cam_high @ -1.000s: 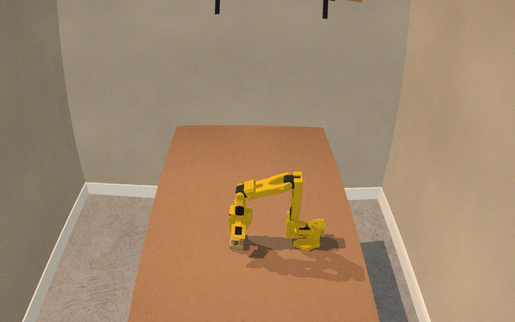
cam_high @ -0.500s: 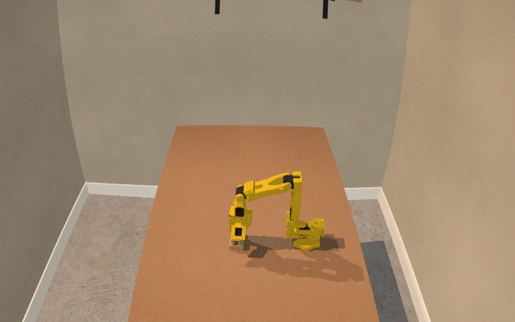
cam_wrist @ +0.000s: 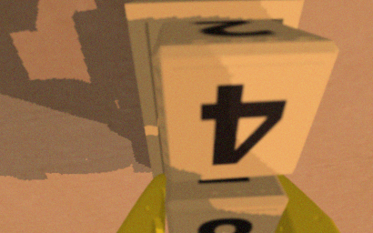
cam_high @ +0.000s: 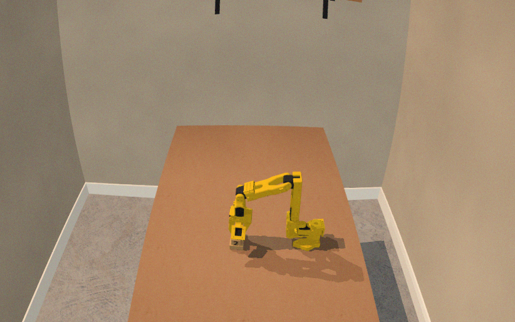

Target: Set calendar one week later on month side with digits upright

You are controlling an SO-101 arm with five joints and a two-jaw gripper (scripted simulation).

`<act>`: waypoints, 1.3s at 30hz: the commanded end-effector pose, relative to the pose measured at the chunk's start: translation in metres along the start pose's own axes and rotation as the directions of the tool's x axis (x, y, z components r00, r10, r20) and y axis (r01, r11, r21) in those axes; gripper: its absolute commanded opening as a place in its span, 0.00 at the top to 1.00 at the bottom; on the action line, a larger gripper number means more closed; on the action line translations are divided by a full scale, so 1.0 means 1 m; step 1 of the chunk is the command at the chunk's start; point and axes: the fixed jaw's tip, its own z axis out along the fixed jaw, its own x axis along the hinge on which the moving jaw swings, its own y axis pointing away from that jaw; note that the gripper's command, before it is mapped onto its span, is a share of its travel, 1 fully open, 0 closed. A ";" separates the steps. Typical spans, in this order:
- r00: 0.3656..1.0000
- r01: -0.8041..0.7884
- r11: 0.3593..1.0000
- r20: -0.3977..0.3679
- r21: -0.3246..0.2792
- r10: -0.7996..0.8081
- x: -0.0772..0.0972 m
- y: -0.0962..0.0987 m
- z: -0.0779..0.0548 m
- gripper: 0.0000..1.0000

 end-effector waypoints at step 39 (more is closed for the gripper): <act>1.000 -0.001 1.000 0.003 0.022 0.001 -0.002 -0.003 -0.002 0.64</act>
